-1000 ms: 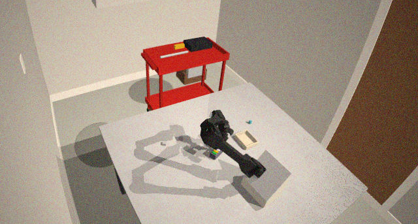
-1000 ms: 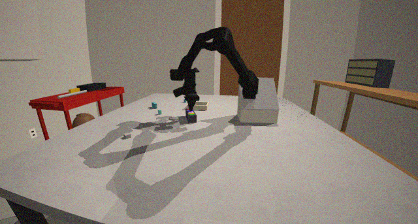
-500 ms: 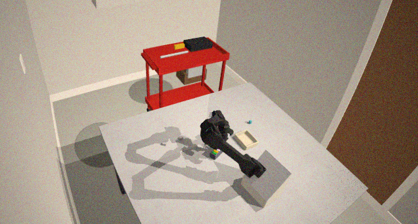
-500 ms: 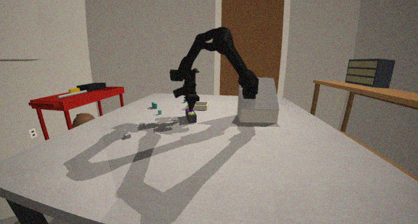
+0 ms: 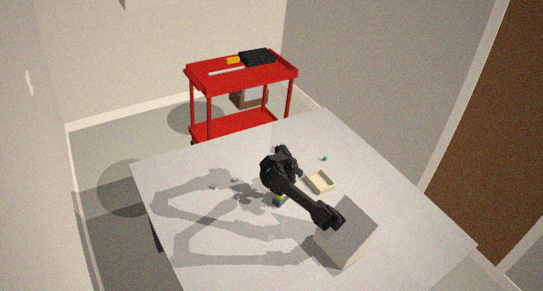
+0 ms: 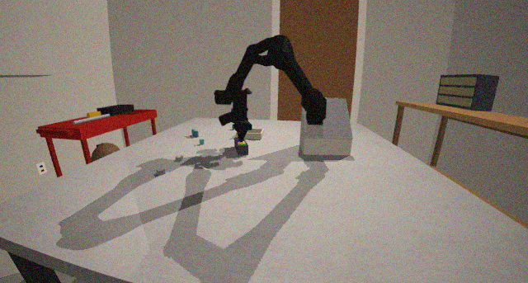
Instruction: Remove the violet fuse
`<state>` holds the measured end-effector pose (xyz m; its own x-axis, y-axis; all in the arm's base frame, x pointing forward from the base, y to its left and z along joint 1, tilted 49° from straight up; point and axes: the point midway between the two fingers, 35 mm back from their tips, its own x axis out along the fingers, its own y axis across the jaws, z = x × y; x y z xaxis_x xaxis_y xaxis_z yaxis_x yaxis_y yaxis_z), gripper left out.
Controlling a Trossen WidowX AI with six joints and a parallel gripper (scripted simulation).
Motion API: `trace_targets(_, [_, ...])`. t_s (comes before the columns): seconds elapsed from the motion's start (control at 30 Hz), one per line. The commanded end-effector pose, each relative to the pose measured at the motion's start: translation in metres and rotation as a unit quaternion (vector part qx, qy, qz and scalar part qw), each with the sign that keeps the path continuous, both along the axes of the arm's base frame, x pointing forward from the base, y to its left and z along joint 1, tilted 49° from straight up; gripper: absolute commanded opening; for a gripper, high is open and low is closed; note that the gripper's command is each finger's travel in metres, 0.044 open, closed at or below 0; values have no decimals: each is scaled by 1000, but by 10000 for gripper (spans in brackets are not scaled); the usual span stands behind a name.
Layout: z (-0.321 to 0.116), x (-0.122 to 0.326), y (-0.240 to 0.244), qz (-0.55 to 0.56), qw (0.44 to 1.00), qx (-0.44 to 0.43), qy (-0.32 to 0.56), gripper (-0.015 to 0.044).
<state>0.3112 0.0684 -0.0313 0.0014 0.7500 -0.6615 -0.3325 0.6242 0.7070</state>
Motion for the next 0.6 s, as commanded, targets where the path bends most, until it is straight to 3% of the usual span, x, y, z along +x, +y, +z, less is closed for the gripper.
trace_targets(0.0, [0, 0, 0, 0, 1000, 0, 0, 27])
trace_targets(0.13, [0, 0, 0, 0, 1000, 0, 0, 0])
trace_targets(0.57, [2, 0, -3, 0, 1000, 0, 0, 0])
